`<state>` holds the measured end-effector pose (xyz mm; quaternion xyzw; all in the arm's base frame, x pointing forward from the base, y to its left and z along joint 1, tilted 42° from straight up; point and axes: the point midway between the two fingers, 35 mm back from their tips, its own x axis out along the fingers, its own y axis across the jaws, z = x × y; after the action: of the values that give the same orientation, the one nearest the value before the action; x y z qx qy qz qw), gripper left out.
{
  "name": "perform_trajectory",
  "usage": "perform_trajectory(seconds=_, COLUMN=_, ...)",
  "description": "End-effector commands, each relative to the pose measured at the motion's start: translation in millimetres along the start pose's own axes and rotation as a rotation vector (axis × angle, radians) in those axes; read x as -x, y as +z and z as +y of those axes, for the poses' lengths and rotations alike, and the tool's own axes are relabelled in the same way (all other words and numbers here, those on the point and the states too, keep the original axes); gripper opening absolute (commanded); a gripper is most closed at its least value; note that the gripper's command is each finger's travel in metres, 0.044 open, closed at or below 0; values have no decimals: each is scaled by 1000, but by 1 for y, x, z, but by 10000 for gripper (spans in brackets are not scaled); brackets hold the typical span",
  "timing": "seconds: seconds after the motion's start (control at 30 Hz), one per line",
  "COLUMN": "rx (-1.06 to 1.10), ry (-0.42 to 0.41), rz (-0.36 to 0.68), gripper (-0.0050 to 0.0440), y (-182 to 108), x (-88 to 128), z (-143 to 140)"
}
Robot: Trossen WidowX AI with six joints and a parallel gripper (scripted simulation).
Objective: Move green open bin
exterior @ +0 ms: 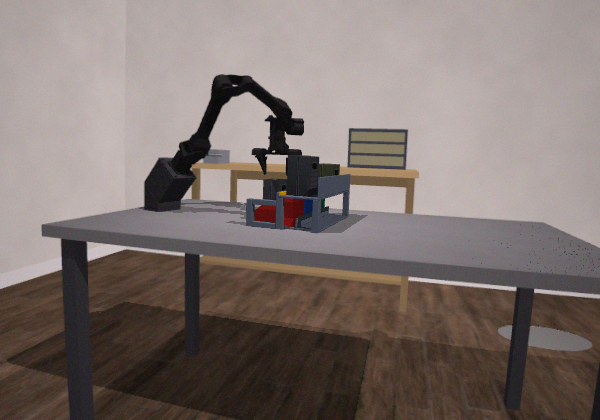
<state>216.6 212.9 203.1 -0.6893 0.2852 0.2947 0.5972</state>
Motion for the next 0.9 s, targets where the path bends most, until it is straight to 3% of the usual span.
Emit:
perform_trajectory(seconds=0.0, rx=-14, ry=-12, rz=-12, gripper=440, y=-1, x=4, z=-4)
perform_trajectory(seconds=0.17, rx=-14, ry=-12, rz=-12, gripper=440, y=0, x=-6, z=-4)
perform_trajectory(seconds=0.87, rx=-14, ry=-12, rz=-12, gripper=440, y=0, x=-14, z=-5)
